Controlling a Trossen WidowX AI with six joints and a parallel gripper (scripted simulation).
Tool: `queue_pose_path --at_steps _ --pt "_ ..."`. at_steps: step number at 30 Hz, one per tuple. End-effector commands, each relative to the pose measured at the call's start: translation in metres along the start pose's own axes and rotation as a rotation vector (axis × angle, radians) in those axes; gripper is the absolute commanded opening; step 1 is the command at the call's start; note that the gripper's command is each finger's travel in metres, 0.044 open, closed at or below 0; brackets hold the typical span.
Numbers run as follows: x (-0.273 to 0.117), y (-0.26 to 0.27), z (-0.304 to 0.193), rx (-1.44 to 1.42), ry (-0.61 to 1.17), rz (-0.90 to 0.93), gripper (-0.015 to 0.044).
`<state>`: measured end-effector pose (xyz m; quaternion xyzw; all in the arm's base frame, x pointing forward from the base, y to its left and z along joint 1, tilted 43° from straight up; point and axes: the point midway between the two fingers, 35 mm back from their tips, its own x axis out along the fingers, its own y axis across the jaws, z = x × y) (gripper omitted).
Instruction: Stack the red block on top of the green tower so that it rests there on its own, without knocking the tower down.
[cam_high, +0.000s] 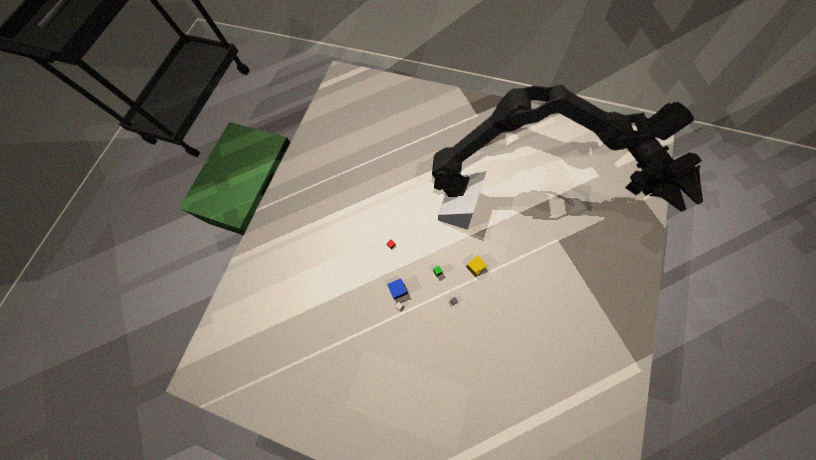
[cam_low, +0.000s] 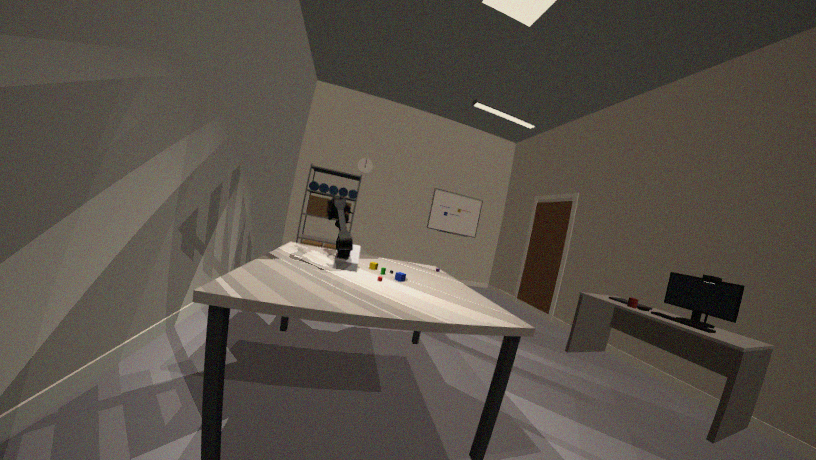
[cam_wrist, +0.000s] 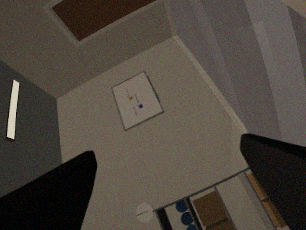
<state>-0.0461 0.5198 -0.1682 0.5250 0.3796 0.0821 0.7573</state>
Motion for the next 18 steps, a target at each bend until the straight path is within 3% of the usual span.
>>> queue_pose_path --at_steps 1,6,18 --pt "0.000 0.001 0.001 -0.002 -0.002 -0.001 0.0426" --pt "0.017 0.023 0.027 -0.057 -0.060 -0.033 0.0440" --pt "0.068 0.101 0.161 -0.269 -0.278 -0.212 0.0440"
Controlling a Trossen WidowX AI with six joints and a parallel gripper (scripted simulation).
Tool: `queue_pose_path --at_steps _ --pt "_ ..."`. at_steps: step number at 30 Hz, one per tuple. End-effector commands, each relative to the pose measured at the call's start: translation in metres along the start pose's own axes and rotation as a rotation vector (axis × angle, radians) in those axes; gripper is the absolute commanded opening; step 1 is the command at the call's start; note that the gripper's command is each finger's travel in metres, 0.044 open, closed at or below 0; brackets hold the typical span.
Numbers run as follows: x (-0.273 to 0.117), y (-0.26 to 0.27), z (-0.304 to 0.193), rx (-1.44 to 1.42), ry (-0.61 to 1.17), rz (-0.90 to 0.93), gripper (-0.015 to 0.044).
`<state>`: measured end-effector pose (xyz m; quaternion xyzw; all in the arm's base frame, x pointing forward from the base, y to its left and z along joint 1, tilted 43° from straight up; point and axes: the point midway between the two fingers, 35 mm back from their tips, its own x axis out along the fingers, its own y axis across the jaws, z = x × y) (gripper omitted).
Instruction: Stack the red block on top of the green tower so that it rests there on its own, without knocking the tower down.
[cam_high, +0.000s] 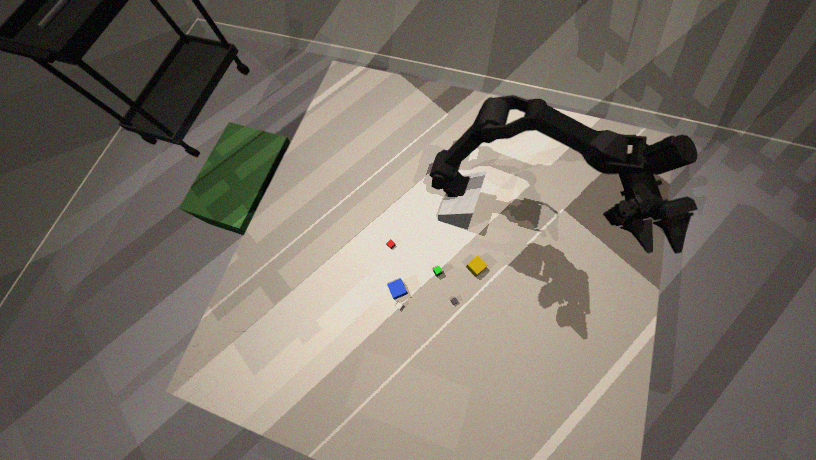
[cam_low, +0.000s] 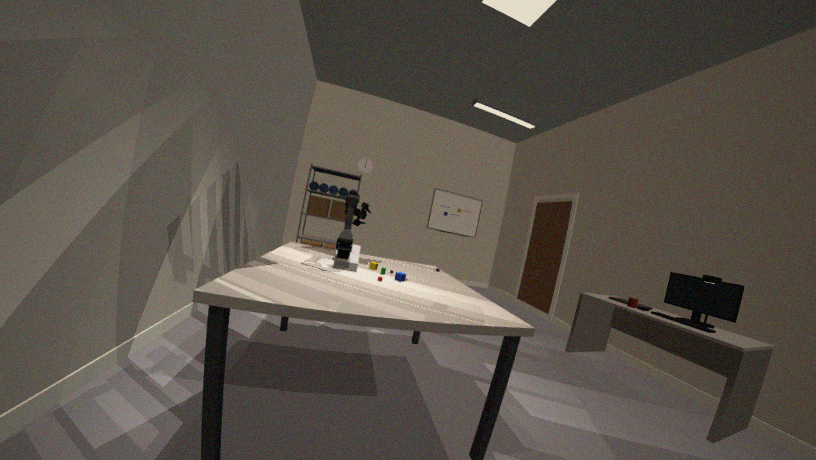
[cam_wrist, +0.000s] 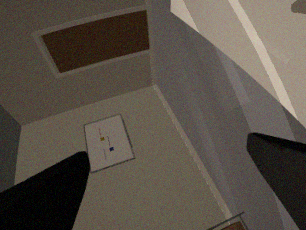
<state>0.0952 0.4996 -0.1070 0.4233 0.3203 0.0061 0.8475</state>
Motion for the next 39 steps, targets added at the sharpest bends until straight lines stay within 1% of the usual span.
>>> queue_pose_path --at_steps 1,11,20,29,39 --pt "0.022 0.015 0.056 -0.088 -0.069 -0.082 0.0440" --pt "0.055 0.029 0.187 -0.249 -0.187 -0.287 0.0440" --pt "0.058 0.017 0.305 -0.375 -0.237 -0.499 0.0440" --pt "0.035 -0.016 0.412 -0.477 -0.227 -0.724 0.0440" --pt "-0.018 -0.067 0.507 -0.556 -0.147 -0.968 0.0440"
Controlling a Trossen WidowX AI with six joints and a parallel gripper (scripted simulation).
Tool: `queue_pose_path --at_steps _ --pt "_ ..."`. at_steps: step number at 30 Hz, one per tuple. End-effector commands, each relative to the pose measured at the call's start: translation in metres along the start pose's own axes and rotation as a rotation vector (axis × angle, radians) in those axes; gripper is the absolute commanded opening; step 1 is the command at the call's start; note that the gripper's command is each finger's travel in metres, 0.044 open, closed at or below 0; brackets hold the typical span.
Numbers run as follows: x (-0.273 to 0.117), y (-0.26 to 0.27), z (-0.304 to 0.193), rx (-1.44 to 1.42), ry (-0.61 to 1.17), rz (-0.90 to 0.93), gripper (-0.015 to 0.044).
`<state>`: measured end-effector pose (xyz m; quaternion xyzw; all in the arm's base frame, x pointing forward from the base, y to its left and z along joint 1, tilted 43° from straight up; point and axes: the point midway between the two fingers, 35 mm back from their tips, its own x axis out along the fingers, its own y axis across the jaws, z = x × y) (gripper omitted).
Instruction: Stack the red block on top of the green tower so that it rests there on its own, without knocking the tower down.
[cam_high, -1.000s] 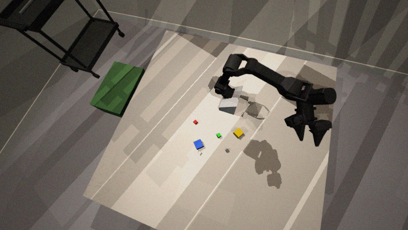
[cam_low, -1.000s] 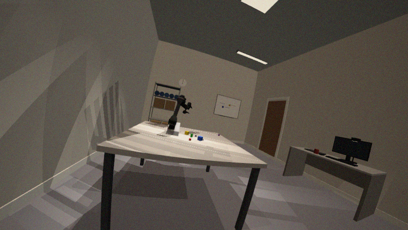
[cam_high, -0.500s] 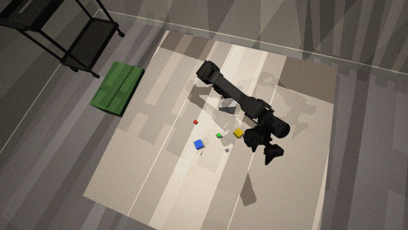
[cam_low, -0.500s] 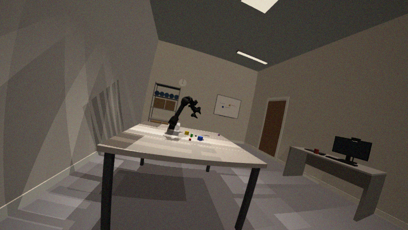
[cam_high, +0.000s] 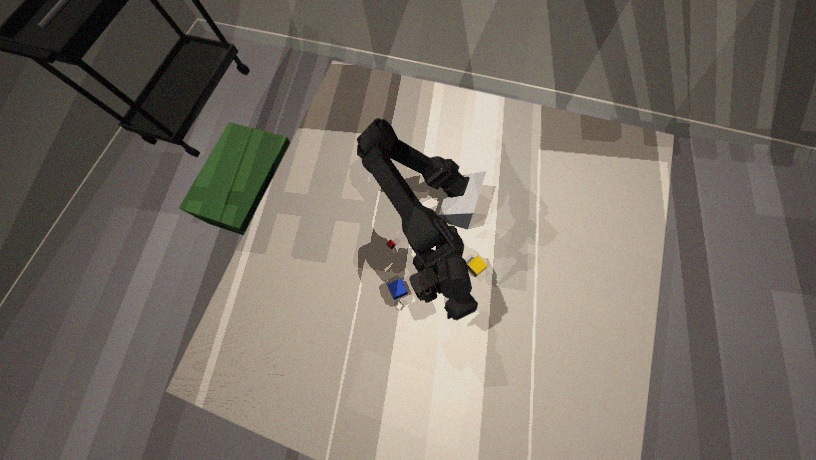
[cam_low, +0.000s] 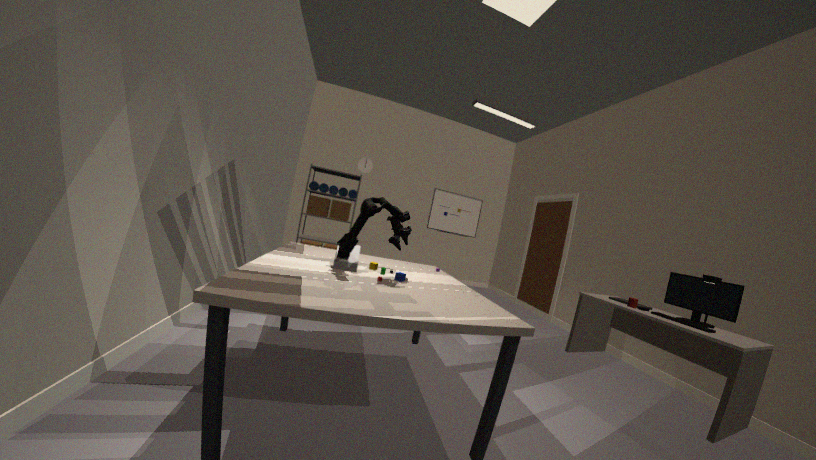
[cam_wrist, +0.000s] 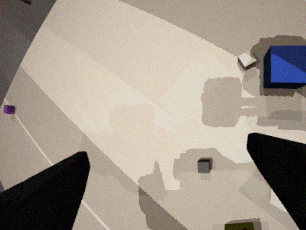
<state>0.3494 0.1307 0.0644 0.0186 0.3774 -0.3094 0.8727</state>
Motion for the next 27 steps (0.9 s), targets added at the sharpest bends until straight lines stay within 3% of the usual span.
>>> queue_pose_path --at_steps 1,13,21,27 --pt "0.012 -0.050 0.017 -0.068 0.055 -0.089 0.0440" --pt "0.025 -0.161 0.036 -0.198 0.226 -0.232 0.0440" --pt "0.017 -0.245 0.020 -0.281 0.373 -0.345 0.0440" --pt "0.014 -0.260 0.018 -0.294 0.402 -0.361 0.0440"
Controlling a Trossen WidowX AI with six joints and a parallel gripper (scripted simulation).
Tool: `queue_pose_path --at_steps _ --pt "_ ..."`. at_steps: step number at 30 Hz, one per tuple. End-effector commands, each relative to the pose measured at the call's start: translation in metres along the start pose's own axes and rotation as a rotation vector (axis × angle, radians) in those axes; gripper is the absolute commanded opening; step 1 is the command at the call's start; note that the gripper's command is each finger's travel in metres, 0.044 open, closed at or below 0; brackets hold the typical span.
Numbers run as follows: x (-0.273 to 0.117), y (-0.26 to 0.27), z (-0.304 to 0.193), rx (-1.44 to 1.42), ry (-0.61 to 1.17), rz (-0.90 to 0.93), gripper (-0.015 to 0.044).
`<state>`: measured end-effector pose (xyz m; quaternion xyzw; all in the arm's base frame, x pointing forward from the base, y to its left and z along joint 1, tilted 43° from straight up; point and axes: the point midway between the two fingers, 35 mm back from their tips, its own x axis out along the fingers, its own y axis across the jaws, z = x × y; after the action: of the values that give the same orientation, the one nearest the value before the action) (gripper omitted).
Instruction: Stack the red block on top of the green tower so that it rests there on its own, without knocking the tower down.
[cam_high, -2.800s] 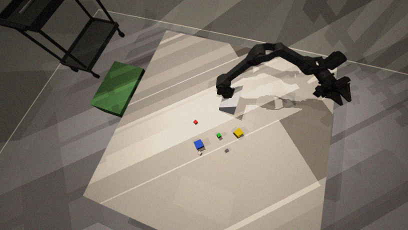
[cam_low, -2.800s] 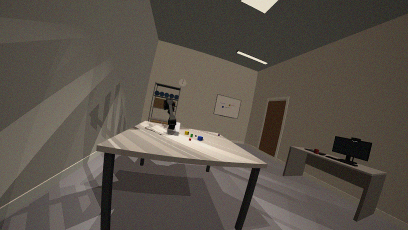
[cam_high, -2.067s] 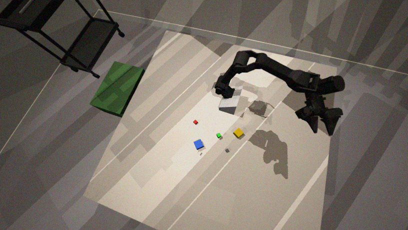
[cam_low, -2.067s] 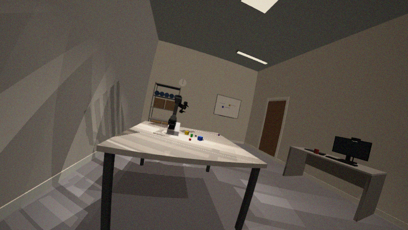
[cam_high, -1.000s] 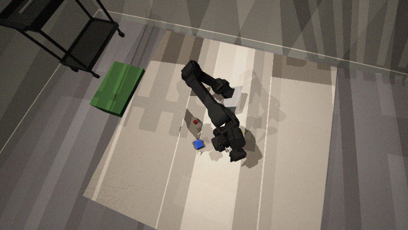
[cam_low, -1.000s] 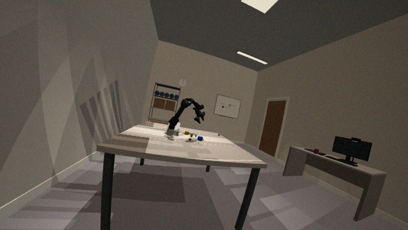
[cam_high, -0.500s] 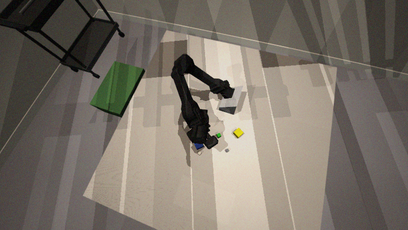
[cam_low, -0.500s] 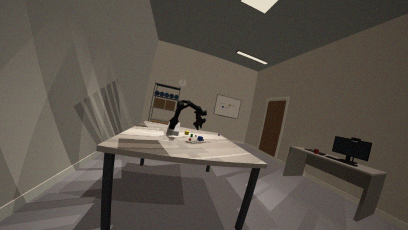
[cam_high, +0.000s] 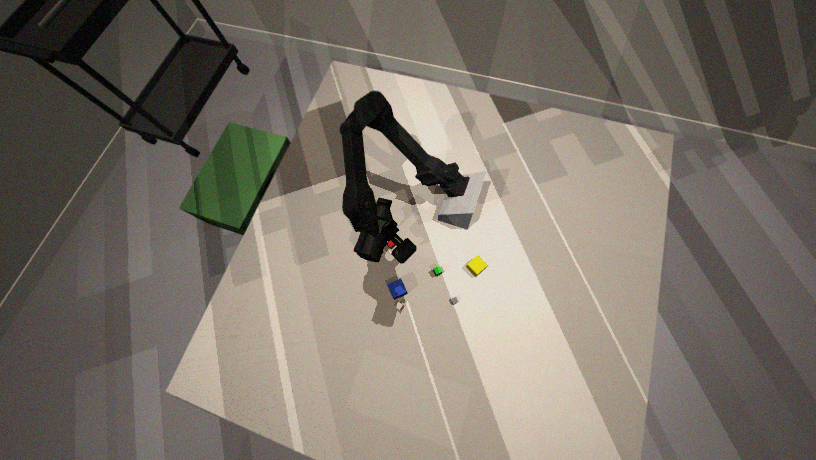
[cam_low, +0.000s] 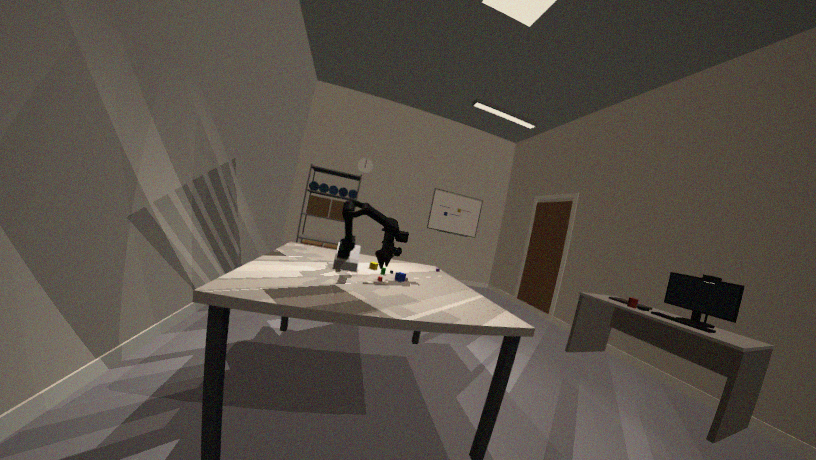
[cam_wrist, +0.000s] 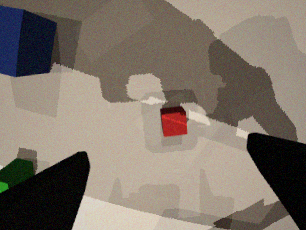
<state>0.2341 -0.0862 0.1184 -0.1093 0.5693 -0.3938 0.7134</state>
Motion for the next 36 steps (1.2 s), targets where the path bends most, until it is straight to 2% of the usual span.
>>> queue_pose_path --at_steps 1,6,13,36 --pt "0.002 -0.009 -0.006 -0.021 0.021 -0.007 0.0440" --pt "0.005 -0.009 -0.006 -0.021 0.021 -0.007 0.0440" --pt "0.037 -0.010 -0.006 -0.020 0.020 -0.009 0.0440" --pt "0.062 -0.011 -0.006 -0.020 0.019 -0.010 0.0440"
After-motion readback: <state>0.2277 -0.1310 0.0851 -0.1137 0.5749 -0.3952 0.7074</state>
